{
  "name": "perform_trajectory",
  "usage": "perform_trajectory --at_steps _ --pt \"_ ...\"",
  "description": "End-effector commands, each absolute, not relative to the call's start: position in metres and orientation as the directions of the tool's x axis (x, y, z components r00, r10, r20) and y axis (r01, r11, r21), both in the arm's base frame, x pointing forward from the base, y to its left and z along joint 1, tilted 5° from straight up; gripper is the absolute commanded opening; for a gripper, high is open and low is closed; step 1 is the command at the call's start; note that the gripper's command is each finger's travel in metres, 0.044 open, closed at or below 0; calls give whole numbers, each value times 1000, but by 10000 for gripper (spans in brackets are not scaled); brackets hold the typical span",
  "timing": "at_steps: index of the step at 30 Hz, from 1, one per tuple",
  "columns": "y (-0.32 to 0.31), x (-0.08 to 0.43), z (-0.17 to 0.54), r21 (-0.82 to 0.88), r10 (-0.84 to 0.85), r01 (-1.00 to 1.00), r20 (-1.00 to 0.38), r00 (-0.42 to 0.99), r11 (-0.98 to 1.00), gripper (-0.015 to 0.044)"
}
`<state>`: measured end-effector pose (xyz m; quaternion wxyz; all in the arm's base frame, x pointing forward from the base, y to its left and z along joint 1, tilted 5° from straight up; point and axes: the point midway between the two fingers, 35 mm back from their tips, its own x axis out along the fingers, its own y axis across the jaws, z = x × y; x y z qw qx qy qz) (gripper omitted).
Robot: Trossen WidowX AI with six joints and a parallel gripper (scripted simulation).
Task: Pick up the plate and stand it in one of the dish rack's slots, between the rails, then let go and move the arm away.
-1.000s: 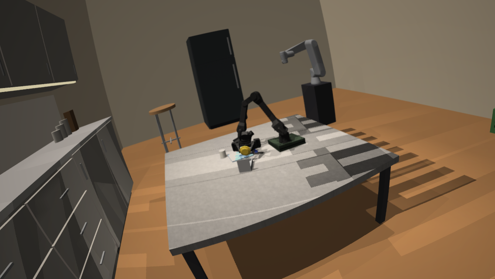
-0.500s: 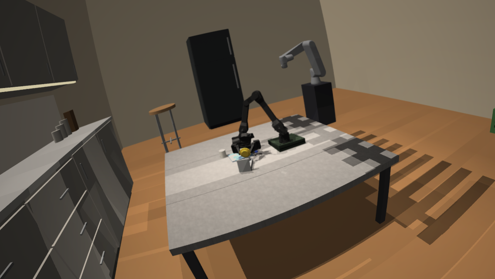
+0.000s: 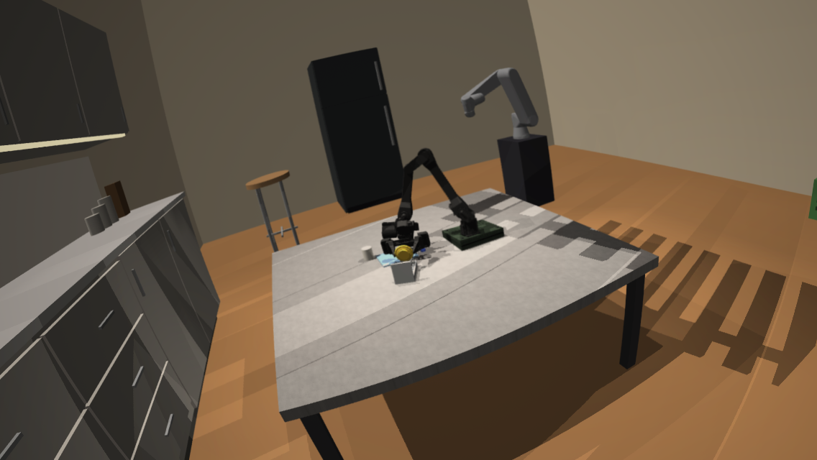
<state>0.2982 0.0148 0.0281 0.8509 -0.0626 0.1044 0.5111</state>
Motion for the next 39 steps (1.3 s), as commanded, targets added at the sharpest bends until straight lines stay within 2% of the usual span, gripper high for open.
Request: perform_trajectory --at_steps 1,10,25,39 --pt "20 301 30 -2 857 -883 -241 456 470 0" --pt "20 302 8 3 857 -883 -241 454 469 0" --pt "20 302 13 3 857 -883 -243 454 469 0" --pt "20 302 12 5 857 -883 -243 454 469 368"
